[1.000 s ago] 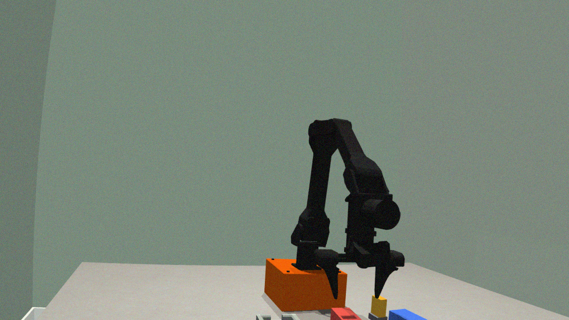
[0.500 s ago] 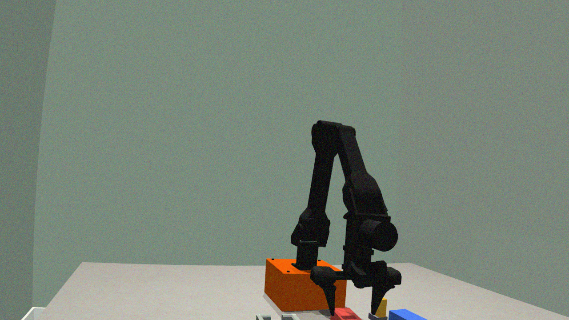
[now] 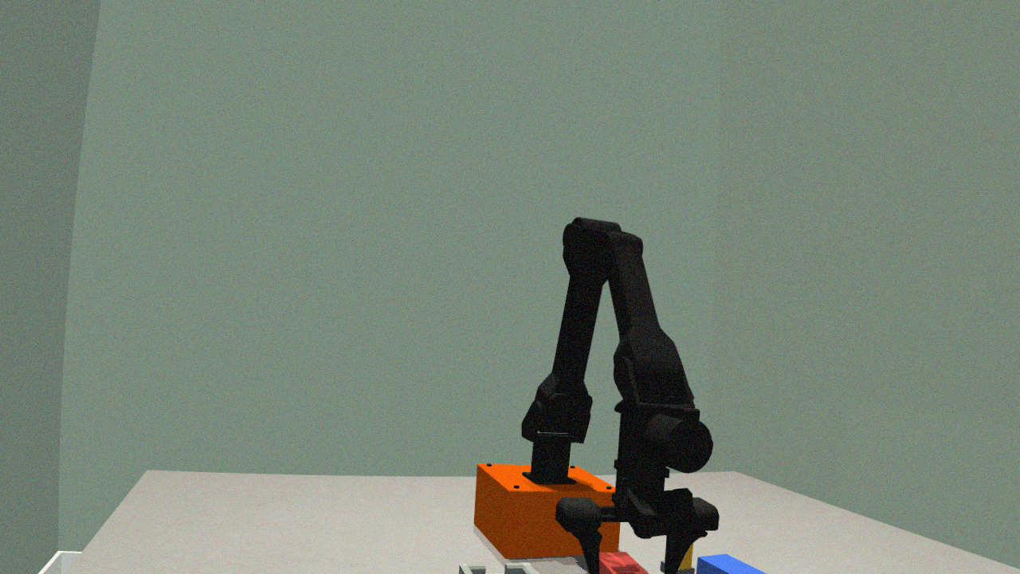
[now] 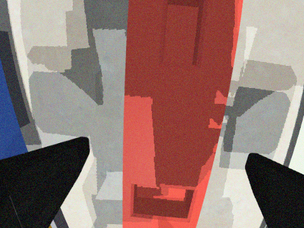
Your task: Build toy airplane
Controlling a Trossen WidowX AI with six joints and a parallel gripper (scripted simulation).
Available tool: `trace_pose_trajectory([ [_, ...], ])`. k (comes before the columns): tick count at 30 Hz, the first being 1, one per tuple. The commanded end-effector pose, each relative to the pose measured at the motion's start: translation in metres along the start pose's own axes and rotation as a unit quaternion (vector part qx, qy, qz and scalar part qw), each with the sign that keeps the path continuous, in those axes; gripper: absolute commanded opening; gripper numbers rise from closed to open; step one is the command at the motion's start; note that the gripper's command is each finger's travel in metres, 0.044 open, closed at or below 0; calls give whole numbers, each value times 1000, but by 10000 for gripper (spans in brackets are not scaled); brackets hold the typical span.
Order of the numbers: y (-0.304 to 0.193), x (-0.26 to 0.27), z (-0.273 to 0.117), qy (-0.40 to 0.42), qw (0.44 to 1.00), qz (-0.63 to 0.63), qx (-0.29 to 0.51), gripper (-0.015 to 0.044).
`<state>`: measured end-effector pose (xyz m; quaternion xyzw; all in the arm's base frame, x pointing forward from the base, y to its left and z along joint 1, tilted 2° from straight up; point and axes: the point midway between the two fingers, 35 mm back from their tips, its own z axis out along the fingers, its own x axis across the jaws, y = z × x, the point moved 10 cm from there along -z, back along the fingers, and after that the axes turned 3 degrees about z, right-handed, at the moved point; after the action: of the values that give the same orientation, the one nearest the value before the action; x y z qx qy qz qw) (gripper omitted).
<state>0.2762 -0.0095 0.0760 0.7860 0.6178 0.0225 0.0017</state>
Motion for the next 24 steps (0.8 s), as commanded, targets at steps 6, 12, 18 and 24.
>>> trace_pose_trajectory([
  [6, -1, 0, 14, 2, 1000, 2, 1, 440],
  [12, -2, 0, 22, 1, 1000, 2, 1, 440],
  [18, -2, 0, 23, 1, 1000, 2, 1, 309],
  [24, -2, 0, 23, 1, 1000, 2, 1, 190],
])
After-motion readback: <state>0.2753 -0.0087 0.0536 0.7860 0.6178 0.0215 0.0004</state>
